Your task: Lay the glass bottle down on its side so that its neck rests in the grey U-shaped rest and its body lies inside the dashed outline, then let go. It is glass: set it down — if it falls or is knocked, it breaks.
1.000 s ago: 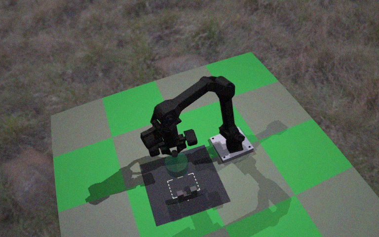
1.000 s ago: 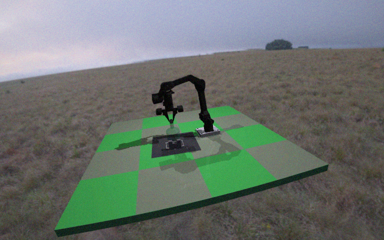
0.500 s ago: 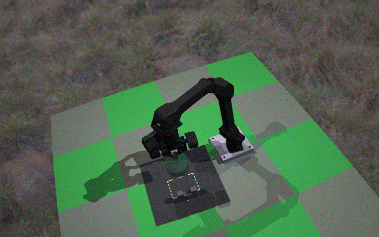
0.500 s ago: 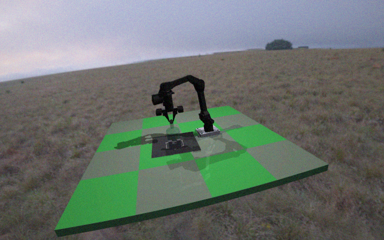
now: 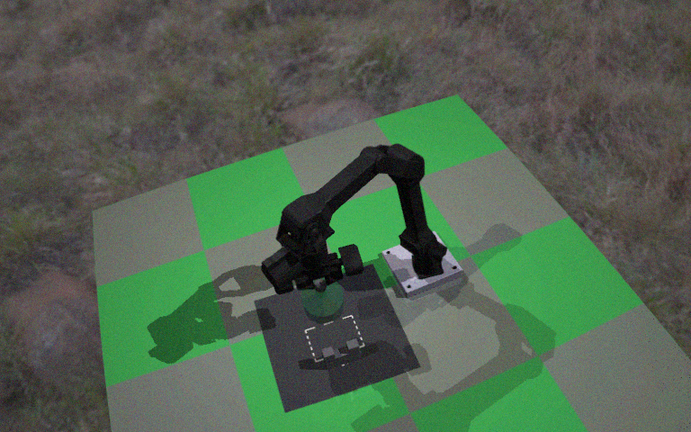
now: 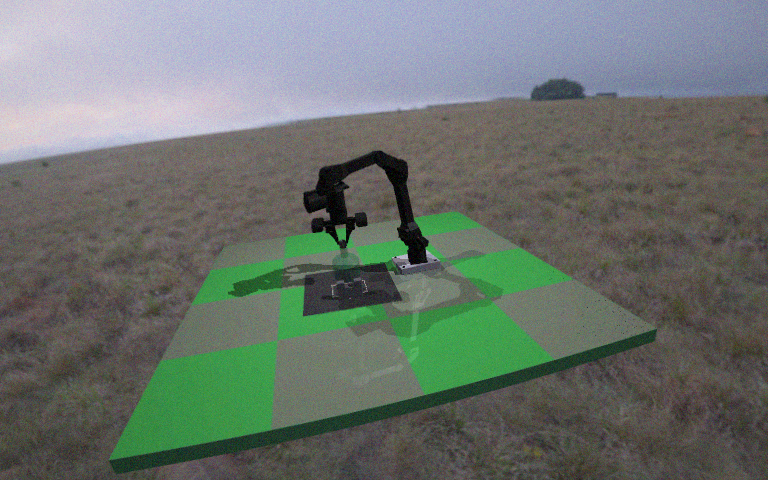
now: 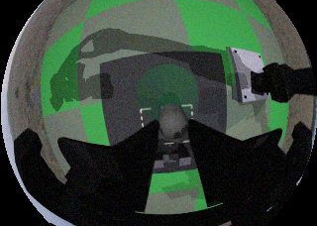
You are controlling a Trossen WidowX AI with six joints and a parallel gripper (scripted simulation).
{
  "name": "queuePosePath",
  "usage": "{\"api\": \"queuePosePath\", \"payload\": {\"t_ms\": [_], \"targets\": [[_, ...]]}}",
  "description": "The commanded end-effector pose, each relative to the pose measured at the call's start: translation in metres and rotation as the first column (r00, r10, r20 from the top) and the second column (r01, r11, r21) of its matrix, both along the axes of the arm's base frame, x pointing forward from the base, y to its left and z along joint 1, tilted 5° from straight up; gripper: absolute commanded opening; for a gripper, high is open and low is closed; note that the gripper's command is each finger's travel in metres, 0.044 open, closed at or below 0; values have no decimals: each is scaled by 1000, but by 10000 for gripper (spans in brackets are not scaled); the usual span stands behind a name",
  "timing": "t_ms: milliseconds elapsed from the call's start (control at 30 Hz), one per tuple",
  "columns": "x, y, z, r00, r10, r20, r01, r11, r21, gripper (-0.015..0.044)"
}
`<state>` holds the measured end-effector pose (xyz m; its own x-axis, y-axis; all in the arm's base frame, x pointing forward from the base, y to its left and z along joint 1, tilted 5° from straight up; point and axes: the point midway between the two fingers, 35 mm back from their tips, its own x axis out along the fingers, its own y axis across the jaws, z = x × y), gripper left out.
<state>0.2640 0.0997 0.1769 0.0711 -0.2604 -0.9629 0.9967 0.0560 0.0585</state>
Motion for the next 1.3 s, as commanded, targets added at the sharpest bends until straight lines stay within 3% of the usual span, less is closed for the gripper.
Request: {"api": "queuePosePath", "payload": {"t_ms": [0, 1267], "targets": [[-1, 10, -1, 1000, 4, -1, -4, 1000, 12, 105], [-4, 37, -7, 999, -29, 15, 30, 996, -83, 105]]}}
